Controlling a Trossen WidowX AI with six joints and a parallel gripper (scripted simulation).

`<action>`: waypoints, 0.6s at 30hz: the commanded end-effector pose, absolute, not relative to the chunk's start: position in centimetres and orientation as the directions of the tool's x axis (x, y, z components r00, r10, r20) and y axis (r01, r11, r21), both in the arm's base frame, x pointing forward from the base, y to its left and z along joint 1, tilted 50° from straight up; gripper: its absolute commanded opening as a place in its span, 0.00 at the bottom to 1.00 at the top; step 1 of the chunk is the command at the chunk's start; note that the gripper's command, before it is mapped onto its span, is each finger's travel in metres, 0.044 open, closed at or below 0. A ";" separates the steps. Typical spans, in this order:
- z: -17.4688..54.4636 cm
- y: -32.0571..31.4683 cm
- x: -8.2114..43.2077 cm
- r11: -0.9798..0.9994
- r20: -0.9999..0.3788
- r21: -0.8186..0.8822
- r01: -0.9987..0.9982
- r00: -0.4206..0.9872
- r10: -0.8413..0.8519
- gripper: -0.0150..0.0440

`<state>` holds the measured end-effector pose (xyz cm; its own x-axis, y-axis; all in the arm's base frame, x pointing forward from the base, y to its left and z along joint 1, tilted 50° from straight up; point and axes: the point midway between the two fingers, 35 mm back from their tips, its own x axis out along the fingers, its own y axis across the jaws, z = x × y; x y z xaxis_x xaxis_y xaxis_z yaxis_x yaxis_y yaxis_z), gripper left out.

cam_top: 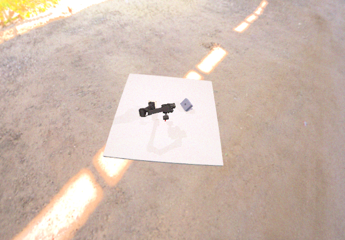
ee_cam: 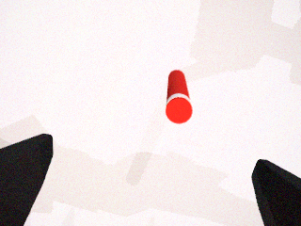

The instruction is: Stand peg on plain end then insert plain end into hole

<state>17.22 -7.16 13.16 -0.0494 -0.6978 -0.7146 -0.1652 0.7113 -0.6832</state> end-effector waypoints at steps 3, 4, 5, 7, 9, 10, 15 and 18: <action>13.7 -7.0 18.2 0.641 -0.648 -0.746 -0.182 -0.029 -0.761 1.00; 13.7 -7.0 18.2 0.641 -0.648 -0.746 -0.182 -0.029 -0.761 1.00; 13.7 -7.0 18.2 0.641 -0.648 -0.746 -0.182 -0.029 -0.761 1.00; 13.7 -7.0 18.2 0.641 -0.648 -0.746 -0.182 -0.029 -0.761 1.00; 13.7 -7.0 18.2 0.641 -0.648 -0.746 -0.182 -0.029 -0.761 1.00; 13.6 -7.0 18.2 0.641 -0.648 -0.745 -0.182 -0.029 -0.761 1.00; 12.8 -8.0 18.2 0.642 -0.649 -0.744 -0.185 -0.029 -0.761 1.00; 12.4 -8.5 18.2 0.640 -0.647 -0.745 -0.187 -0.028 -0.762 1.00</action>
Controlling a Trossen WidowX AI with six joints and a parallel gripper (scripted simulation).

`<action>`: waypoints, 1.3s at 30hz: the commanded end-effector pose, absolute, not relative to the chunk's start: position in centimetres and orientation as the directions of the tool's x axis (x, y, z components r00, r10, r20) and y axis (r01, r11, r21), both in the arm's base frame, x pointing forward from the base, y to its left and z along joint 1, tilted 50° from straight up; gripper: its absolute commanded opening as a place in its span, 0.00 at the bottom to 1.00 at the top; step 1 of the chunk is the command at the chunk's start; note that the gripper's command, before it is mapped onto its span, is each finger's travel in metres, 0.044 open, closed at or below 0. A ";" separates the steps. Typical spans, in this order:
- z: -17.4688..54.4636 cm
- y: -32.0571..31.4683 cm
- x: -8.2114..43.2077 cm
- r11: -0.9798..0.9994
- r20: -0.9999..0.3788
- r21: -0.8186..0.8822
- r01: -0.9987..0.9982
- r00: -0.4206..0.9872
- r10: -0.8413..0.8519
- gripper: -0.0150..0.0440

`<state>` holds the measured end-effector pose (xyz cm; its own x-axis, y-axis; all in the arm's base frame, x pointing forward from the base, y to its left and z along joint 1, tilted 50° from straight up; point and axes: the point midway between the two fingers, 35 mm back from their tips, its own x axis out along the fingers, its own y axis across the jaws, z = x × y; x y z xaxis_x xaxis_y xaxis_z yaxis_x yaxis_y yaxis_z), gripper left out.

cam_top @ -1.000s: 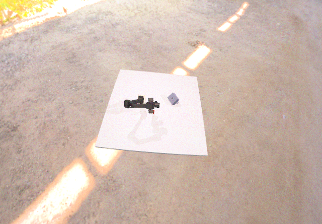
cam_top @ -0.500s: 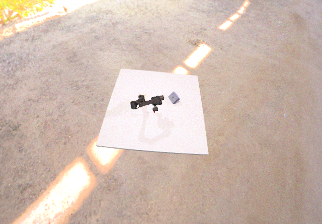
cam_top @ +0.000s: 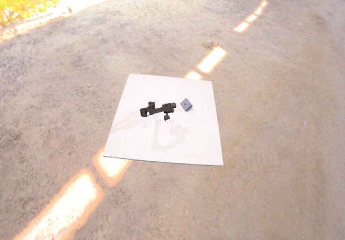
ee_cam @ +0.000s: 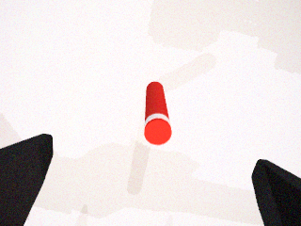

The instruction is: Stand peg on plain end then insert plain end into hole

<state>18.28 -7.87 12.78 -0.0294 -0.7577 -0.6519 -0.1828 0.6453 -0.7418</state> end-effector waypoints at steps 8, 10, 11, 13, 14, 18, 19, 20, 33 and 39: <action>11.9 -9.0 18.2 0.643 -0.650 -0.743 -0.187 -0.028 -0.759 1.00; 11.7 -9.2 18.2 0.644 -0.651 -0.742 -0.187 -0.028 -0.758 1.00; 11.5 -9.3 18.3 0.644 -0.652 -0.742 -0.187 -0.028 -0.758 1.00; 11.3 -9.6 18.3 0.645 -0.652 -0.741 -0.187 -0.028 -0.757 1.00; 11.2 -9.7 18.3 0.645 -0.653 -0.741 -0.187 -0.028 -0.757 1.00; 10.8 -10.2 18.3 0.646 -0.654 -0.740 -0.187 -0.027 -0.756 1.00; 10.6 -10.3 18.3 0.646 -0.654 -0.740 -0.187 -0.027 -0.756 1.00; 10.5 -10.4 18.3 0.646 -0.654 -0.740 -0.187 -0.027 -0.756 1.00; 9.2 -12.1 18.2 0.644 -0.651 -0.742 -0.186 -0.027 -0.758 1.00; 8.7 -12.9 18.1 0.641 -0.648 -0.745 -0.186 -0.027 -0.761 1.00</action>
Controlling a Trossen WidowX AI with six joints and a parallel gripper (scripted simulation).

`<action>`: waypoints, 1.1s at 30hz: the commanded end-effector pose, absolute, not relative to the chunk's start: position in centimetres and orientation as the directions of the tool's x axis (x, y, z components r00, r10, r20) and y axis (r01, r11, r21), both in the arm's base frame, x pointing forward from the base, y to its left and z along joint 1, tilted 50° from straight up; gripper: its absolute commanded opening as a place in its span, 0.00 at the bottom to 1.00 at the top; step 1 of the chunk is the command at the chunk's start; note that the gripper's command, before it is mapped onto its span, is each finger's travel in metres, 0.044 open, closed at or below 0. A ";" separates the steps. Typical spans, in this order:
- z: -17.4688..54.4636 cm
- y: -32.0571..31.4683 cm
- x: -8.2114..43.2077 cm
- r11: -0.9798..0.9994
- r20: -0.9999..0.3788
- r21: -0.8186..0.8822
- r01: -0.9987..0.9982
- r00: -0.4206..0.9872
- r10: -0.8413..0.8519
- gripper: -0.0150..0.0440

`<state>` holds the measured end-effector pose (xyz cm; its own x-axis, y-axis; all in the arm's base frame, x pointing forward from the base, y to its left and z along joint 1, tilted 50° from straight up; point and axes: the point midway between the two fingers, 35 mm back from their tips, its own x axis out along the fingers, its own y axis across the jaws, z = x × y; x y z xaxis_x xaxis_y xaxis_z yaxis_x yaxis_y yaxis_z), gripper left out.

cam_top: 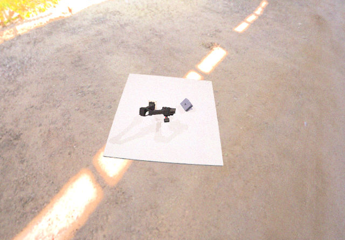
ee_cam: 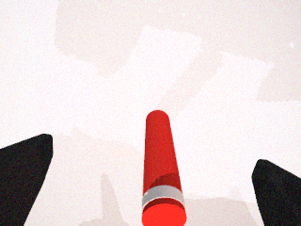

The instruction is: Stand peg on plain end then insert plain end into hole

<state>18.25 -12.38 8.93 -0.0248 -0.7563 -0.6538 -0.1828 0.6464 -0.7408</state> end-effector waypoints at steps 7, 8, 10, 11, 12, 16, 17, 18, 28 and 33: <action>8.5 -13.0 18.1 0.644 -0.651 -0.743 -0.183 -0.026 -0.759 0.91; 8.5 -13.0 18.1 0.644 -0.651 -0.743 -0.183 -0.026 -0.759 0.87; 8.5 -13.0 18.1 0.644 -0.651 -0.743 -0.183 -0.026 -0.759 0.78; 8.5 -13.0 18.1 0.644 -0.651 -0.743 -0.183 -0.026 -0.759 0.73; 8.5 -13.0 18.1 0.644 -0.651 -0.743 -0.183 -0.026 -0.759 0.69; 8.5 -13.0 18.1 0.644 -0.651 -0.743 -0.183 -0.026 -0.759 0.51; 8.5 -13.0 18.1 0.644 -0.651 -0.743 -0.183 -0.026 -0.759 0.47; 8.5 -13.0 18.1 0.644 -0.651 -0.743 -0.183 -0.026 -0.759 0.42; 8.6 -13.0 18.1 0.644 -0.651 -0.743 -0.183 -0.026 -0.759 0.25; 9.0 -12.2 18.3 0.648 -0.655 -0.739 -0.183 -0.025 -0.755 0.25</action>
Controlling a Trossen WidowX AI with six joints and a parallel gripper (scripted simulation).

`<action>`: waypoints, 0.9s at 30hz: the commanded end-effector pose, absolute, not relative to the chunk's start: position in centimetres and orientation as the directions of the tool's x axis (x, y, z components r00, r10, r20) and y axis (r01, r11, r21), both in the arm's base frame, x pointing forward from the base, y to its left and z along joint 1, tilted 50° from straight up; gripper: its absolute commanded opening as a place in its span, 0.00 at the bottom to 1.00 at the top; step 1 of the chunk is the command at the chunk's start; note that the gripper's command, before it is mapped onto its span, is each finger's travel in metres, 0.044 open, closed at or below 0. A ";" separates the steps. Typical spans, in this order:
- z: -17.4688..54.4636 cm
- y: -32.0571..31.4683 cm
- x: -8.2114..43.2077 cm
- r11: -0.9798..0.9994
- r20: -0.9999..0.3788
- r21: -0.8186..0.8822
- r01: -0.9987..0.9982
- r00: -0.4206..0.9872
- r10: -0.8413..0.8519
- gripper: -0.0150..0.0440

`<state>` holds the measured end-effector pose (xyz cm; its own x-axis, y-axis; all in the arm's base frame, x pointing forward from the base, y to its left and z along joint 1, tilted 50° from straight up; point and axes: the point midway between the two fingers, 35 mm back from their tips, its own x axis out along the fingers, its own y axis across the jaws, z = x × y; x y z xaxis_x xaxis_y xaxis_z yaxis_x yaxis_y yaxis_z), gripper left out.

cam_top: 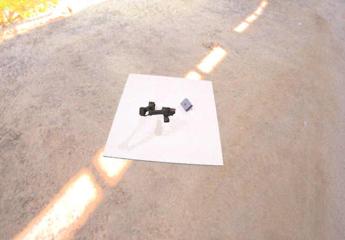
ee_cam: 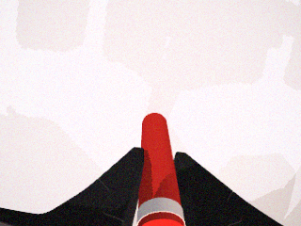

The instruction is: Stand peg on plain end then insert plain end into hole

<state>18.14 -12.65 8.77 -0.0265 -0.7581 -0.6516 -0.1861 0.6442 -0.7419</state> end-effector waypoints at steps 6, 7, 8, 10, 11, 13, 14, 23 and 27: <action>10.0 -10.8 18.6 0.653 -0.660 -0.735 -0.185 -0.025 -0.750 0.25; 10.2 -10.5 18.6 0.653 -0.661 -0.734 -0.185 -0.025 -0.750 0.25; 10.3 -10.3 18.6 0.653 -0.661 -0.734 -0.185 -0.025 -0.750 0.25; 10.7 -9.8 18.7 0.653 -0.661 -0.734 -0.186 -0.026 -0.750 0.25; 10.9 -9.6 18.7 0.653 -0.661 -0.734 -0.186 -0.026 -0.750 0.25; 11.3 -9.1 18.8 0.653 -0.660 -0.734 -0.186 -0.027 -0.750 0.25; 11.5 -8.9 18.8 0.652 -0.660 -0.735 -0.186 -0.027 -0.751 0.25; 13.3 -6.9 19.0 0.642 -0.649 -0.744 -0.187 -0.028 -0.760 0.25; 13.3 -6.7 19.1 0.643 -0.651 -0.742 -0.191 -0.024 -0.759 0.25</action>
<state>19.07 -6.98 13.29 -0.0171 -0.7604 -0.6492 -0.1873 0.6402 -0.7450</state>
